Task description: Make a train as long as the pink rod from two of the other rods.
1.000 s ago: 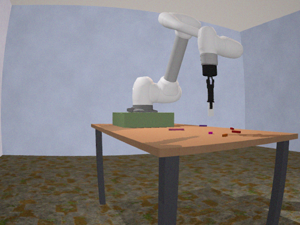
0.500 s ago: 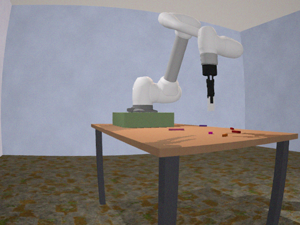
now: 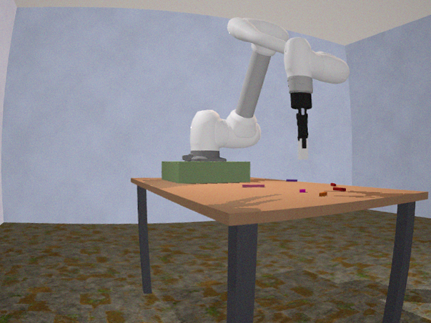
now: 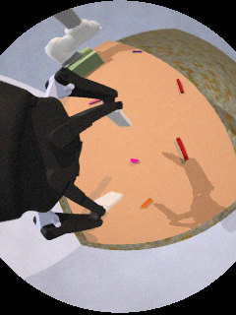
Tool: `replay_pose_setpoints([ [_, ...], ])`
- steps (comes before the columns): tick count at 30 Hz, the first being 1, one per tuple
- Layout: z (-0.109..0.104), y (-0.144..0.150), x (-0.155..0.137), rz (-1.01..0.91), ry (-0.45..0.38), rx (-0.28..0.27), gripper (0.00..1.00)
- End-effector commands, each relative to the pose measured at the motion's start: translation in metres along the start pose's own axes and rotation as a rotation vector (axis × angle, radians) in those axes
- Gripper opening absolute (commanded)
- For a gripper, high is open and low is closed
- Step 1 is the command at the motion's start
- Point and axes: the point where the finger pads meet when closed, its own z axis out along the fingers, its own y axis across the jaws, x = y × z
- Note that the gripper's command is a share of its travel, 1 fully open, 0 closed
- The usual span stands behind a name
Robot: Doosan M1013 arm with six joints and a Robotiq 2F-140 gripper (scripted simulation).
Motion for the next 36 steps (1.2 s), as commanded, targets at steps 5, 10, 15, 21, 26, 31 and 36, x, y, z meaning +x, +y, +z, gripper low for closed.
replay_pose_setpoints([
  [5,-0.003,0.002,-0.002,-0.007,-0.002,-0.001,1.0],
  [10,-0.003,0.002,-0.002,-0.007,-0.002,-0.001,1.0],
  [15,-0.003,0.002,-0.002,-0.007,-0.002,-0.001,1.0],
  [21,-0.003,0.002,-0.002,-0.007,-0.002,-0.001,1.0],
  [26,-0.003,0.0,-0.001,0.002,-0.002,-0.001,1.0],
  [31,-0.002,-0.009,0.007,0.055,-0.002,-0.001,1.0],
  [36,0.001,-0.049,0.038,0.272,-0.002,-0.001,1.0],
])
